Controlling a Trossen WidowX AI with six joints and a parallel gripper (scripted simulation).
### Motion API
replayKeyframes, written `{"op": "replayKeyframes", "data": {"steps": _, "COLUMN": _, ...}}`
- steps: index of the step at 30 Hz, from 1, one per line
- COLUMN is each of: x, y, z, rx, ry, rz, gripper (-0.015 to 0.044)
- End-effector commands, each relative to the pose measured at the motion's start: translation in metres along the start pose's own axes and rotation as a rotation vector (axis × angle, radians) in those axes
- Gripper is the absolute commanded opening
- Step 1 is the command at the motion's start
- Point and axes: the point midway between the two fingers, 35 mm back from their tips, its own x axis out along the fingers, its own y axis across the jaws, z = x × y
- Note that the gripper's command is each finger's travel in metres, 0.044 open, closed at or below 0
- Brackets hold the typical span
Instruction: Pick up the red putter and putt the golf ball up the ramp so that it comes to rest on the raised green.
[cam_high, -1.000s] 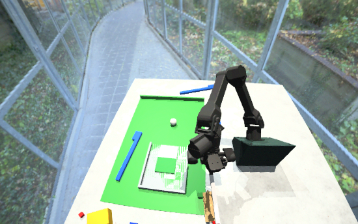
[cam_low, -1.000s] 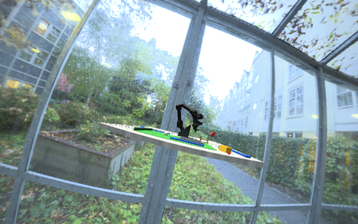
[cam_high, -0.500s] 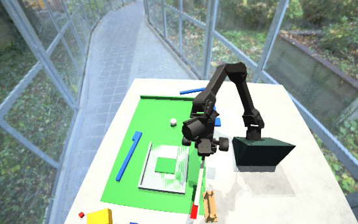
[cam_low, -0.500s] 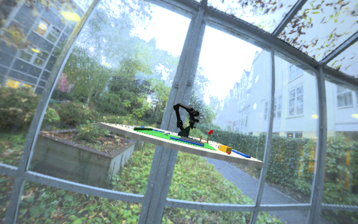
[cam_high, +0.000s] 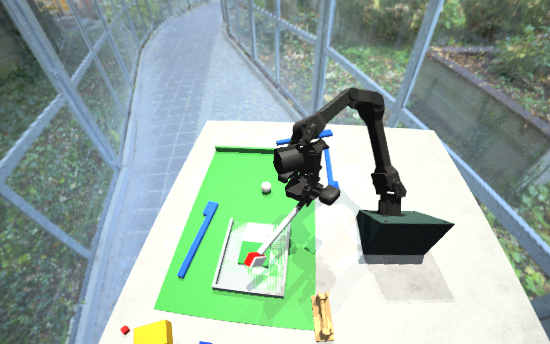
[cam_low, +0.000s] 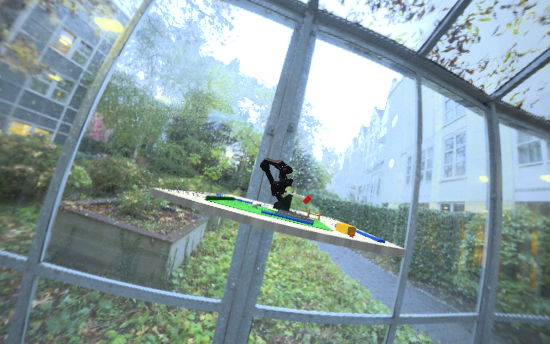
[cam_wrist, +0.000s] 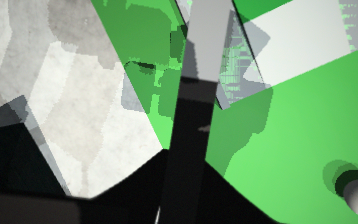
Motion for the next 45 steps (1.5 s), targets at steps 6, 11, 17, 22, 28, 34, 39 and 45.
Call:
{"op": "replayKeyframes", "data": {"steps": 6, "x": -0.016, "y": -0.033, "z": -0.053, "rx": 0.271, "ry": 0.016, "rz": -0.042, "gripper": 0.0}}
{"op": "replayKeyframes", "data": {"steps": 11, "x": -0.023, "y": -0.047, "z": -0.086, "rx": 0.428, "ry": 0.033, "rz": -0.066, "gripper": 0.0}}
{"op": "replayKeyframes", "data": {"steps": 17, "x": -0.031, "y": -0.058, "z": -0.128, "rx": 0.616, "ry": 0.055, "rz": -0.098, "gripper": 0.0}}
{"op": "replayKeyframes", "data": {"steps": 22, "x": -0.037, "y": -0.063, "z": -0.163, "rx": 0.772, "ry": 0.075, "rz": -0.129, "gripper": 0.0}}
{"op": "replayKeyframes", "data": {"steps": 28, "x": -0.045, "y": -0.063, "z": -0.206, "rx": 0.957, "ry": 0.102, "rz": -0.17, "gripper": 0.0}}
{"op": "replayKeyframes", "data": {"steps": 34, "x": -0.047, "y": -0.062, "z": -0.216, "rx": 1.002, "ry": 0.109, "rz": -0.181, "gripper": 0.0}}
{"op": "replayKeyframes", "data": {"steps": 39, "x": -0.034, "y": -0.064, "z": -0.218, "rx": 1.003, "ry": 0.108, "rz": -0.18, "gripper": 0.0}}
{"op": "replayKeyframes", "data": {"steps": 45, "x": -0.011, "y": -0.066, "z": -0.223, "rx": 1.003, "ry": 0.108, "rz": -0.183, "gripper": 0.0}}
